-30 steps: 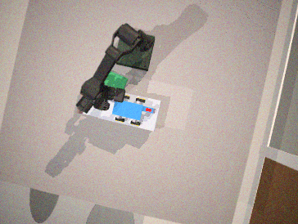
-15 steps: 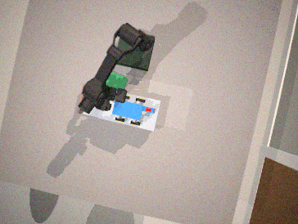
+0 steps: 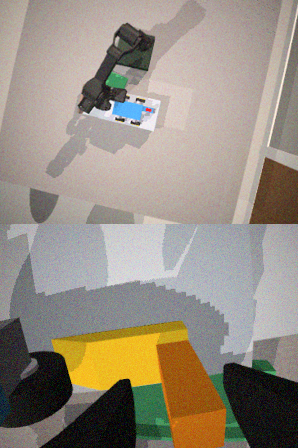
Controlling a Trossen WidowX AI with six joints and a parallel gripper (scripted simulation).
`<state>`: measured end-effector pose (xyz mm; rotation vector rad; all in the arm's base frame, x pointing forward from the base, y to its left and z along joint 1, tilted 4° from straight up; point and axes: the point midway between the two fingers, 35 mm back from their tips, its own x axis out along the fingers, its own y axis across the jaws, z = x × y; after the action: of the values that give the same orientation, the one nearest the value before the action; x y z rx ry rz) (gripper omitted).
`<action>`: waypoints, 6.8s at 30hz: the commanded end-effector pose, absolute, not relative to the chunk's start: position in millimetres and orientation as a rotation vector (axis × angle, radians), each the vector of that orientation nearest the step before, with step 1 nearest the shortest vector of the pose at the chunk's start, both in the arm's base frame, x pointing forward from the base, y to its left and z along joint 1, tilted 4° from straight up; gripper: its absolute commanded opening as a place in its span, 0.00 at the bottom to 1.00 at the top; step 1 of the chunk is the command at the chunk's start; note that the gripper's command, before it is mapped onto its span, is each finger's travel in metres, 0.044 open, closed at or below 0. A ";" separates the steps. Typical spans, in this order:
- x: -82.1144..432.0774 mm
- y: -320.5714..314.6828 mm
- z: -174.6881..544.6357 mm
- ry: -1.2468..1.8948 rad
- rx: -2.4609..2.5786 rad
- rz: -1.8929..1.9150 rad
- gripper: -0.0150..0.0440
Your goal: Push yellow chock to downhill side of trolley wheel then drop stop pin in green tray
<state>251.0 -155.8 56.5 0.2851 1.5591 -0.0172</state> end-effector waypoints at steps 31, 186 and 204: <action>272.2 -158.5 127.7 1.431 0.389 -0.143 0.58; 321.5 20.7 127.9 1.349 1.648 -1.116 0.25; 320.9 17.6 137.0 1.349 1.648 -1.116 0.25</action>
<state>320.2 17.2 132.2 1.6460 1.3461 -1.1316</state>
